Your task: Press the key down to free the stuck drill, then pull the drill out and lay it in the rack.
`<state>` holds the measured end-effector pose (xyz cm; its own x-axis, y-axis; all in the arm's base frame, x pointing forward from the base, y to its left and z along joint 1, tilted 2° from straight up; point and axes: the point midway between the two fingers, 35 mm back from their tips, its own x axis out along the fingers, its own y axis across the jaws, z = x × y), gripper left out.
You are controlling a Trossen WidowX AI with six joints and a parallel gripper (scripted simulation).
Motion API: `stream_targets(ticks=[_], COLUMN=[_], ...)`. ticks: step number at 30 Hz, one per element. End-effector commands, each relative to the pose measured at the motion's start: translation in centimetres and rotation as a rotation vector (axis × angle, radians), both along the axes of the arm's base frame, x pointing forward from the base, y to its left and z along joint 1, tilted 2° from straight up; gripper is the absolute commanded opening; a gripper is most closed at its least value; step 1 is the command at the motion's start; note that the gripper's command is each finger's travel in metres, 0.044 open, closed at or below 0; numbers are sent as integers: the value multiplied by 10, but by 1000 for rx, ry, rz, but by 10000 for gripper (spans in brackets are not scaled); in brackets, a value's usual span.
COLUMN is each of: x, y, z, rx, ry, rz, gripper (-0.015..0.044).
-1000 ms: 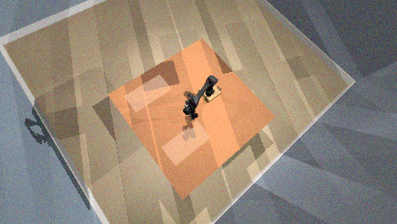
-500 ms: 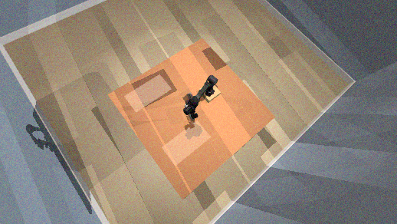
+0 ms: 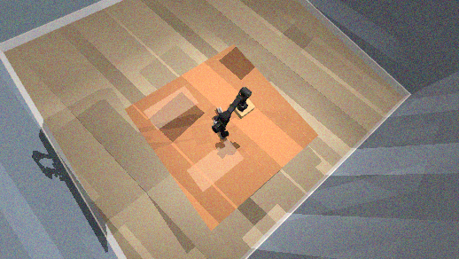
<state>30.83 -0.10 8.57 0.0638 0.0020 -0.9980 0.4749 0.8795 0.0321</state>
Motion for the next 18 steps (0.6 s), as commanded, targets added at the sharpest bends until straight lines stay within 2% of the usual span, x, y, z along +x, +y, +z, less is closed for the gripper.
stream_targets(ticks=[1,15,18], x=[-3,-2,0], y=[7,8,7], z=[-25,-28,-16], rx=[19,19,19], ry=[56,56,56], rz=[9,9,9], gripper=[0,0,79])
